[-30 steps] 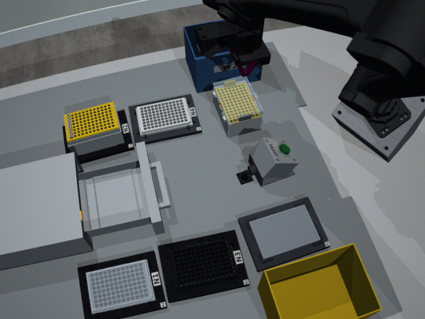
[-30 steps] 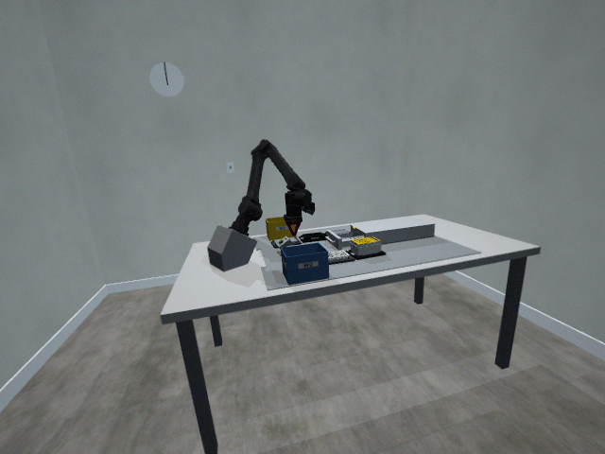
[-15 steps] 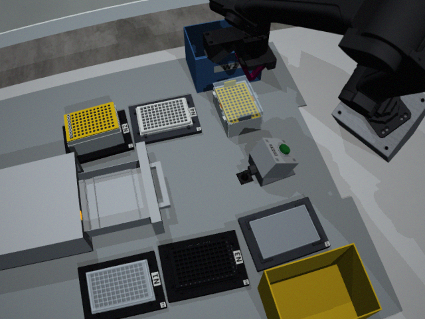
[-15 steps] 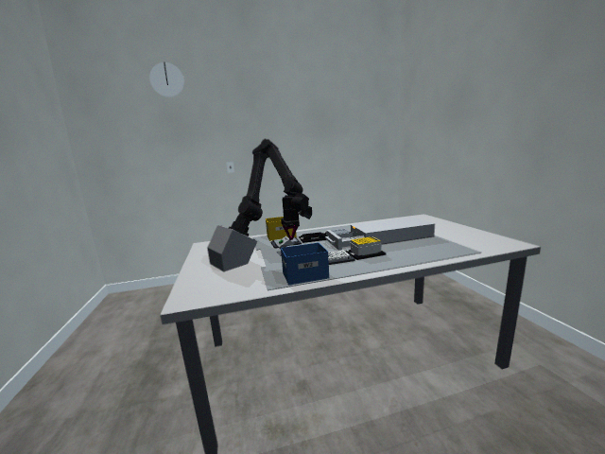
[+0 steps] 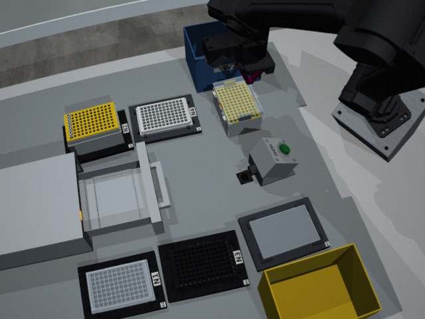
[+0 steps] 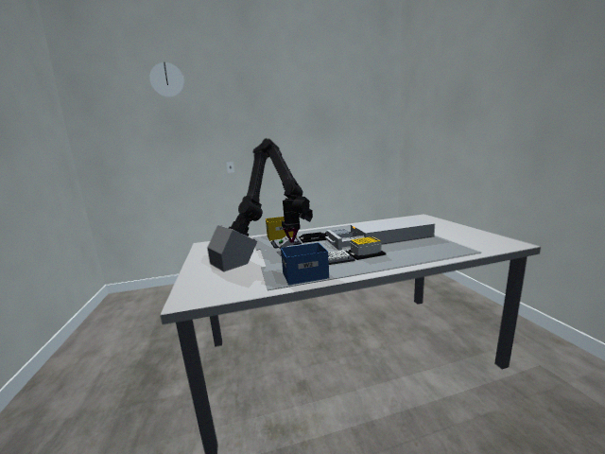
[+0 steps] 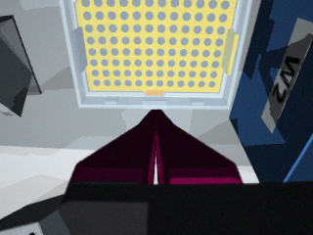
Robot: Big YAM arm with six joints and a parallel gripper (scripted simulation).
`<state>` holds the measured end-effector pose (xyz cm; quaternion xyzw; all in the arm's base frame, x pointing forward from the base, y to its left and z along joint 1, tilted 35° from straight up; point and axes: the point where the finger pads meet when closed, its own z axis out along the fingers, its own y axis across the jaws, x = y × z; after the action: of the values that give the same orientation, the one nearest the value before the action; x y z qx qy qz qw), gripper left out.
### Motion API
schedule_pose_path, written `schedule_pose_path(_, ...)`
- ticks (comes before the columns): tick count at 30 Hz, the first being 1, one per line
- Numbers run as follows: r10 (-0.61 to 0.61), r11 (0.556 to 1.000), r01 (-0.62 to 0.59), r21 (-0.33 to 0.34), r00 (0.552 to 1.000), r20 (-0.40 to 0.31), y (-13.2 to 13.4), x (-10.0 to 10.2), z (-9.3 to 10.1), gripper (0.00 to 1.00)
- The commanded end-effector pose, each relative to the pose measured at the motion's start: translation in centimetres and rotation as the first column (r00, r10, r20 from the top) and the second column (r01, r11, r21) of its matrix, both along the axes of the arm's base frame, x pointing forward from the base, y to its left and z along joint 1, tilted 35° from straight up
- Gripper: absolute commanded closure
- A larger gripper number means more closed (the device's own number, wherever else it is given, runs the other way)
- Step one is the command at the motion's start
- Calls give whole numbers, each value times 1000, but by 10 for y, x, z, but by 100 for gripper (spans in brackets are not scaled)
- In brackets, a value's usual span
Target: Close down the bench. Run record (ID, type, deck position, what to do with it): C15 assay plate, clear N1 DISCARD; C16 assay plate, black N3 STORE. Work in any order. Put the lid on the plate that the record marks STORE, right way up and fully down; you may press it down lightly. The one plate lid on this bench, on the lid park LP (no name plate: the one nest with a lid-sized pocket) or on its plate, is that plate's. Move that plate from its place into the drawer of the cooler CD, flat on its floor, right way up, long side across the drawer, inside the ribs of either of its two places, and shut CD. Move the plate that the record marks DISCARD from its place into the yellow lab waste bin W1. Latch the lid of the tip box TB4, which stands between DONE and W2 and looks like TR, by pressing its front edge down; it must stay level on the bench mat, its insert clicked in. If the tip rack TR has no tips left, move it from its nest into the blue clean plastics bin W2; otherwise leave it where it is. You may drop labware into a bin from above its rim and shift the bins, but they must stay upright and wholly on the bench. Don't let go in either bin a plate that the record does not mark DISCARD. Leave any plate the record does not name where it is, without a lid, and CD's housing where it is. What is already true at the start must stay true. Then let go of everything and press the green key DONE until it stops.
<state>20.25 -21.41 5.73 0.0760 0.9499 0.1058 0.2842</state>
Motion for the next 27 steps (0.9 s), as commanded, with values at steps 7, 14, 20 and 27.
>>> schedule_pose_path(7,-5,1000,5,13,1000,-5,3,8,-14,100)
schedule_pose_path(14,-5,1000,5,13,1000,-5,5,12,-19,100)
schedule_pose_path(20,-5,1000,5,13,1000,-5,6,16,-26,100)
schedule_pose_path(27,-7,1000,7,13,1000,-5,7,18,-30,100)
